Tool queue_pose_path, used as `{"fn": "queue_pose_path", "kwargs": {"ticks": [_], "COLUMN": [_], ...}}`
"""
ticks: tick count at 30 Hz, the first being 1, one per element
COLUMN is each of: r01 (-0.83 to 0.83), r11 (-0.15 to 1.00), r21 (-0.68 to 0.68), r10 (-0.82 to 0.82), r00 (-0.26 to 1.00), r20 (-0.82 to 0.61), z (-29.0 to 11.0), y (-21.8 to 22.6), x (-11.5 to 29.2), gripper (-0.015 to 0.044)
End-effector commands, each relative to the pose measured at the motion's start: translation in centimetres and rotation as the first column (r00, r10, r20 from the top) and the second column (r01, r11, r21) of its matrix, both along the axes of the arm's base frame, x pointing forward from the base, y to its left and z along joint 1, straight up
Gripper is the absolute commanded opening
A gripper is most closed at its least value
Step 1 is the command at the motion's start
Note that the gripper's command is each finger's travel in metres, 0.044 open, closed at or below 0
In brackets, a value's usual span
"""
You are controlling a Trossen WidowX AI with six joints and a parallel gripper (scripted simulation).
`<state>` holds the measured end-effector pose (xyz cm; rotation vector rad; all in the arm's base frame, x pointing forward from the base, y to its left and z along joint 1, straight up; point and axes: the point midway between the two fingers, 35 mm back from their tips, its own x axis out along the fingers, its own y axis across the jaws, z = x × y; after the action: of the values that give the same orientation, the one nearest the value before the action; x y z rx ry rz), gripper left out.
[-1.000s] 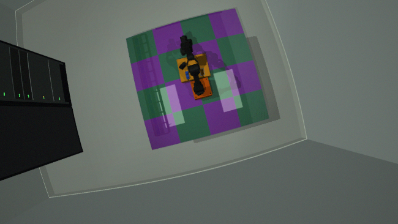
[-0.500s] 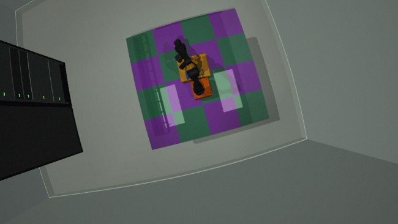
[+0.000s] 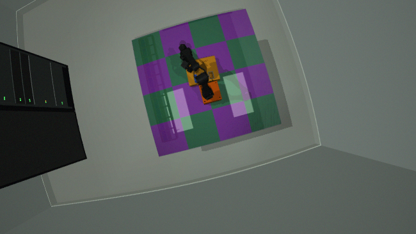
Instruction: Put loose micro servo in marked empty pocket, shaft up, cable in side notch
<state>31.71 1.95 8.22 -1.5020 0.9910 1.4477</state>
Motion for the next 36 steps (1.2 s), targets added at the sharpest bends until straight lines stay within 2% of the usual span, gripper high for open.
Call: {"fn": "queue_pose_path", "kwargs": {"ticks": [1, 23, 35, 36], "r01": [-0.012, -0.012, -0.012, -0.012], "r11": [1.000, 1.000, 1.000, 1.000], "r21": [0.006, 0.006, 0.006, 0.006], "r10": [0.012, 0.012, 0.012, 0.012], "r00": [1.000, 1.000, 1.000, 1.000], "r20": [-0.004, -0.004, -0.004, -0.004], "z": [-1.1, -4.4, -4.4, -4.4], "y": [0.2, 0.2, 0.2, 0.2], "x": [-0.1, -0.1, -0.1, -0.1], "gripper": [0.0440, 0.0440, 0.0125, 0.0118]}}
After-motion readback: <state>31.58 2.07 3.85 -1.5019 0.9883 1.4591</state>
